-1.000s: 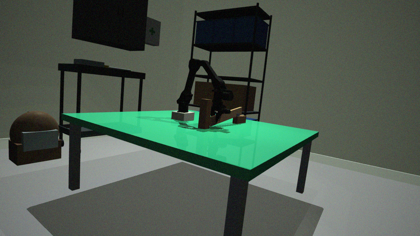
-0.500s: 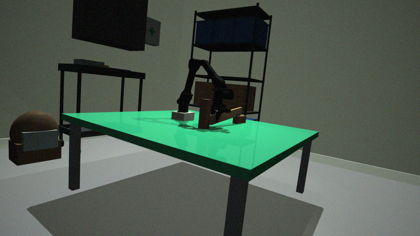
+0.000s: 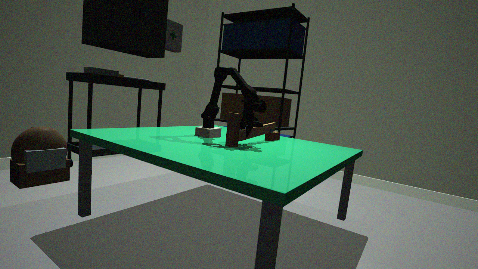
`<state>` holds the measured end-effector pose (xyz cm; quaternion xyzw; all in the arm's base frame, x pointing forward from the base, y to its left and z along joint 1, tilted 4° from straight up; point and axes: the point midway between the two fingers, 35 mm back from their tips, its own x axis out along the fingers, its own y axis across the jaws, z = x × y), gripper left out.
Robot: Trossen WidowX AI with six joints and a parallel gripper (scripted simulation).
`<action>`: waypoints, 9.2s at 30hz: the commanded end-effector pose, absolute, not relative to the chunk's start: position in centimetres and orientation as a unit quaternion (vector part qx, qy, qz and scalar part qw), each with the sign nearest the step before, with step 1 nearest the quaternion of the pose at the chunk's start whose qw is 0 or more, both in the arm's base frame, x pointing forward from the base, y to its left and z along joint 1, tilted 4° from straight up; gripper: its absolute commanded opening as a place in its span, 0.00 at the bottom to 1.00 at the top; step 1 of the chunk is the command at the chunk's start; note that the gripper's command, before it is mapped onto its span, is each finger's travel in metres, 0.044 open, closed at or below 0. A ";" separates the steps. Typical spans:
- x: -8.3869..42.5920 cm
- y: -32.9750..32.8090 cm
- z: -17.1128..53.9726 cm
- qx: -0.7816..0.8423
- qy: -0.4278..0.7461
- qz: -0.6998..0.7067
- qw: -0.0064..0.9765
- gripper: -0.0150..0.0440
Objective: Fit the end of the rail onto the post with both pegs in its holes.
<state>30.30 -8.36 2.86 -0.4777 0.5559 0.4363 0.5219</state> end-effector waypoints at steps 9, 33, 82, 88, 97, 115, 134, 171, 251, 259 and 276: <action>30.6 -8.2 3.8 -0.478 0.551 0.435 0.528 0.25; 30.6 -8.1 5.0 -0.478 0.551 0.435 0.528 0.25; 30.4 -8.0 5.7 -0.478 0.551 0.435 0.528 0.25; 30.4 -8.0 6.0 -0.478 0.551 0.435 0.528 0.25; 30.3 -8.0 6.0 -0.478 0.551 0.435 0.528 0.25; 30.3 -8.0 5.8 -0.478 0.551 0.435 0.528 0.25; 30.3 -8.0 5.9 -0.478 0.551 0.435 0.528 0.25; 30.3 -8.3 5.9 -0.478 0.551 0.435 0.528 0.25; 30.0 -10.8 6.2 -0.479 0.552 0.434 0.527 0.25; 30.0 -11.1 6.2 -0.479 0.552 0.434 0.527 0.25; 29.8 -11.6 6.2 -0.479 0.552 0.434 0.527 0.25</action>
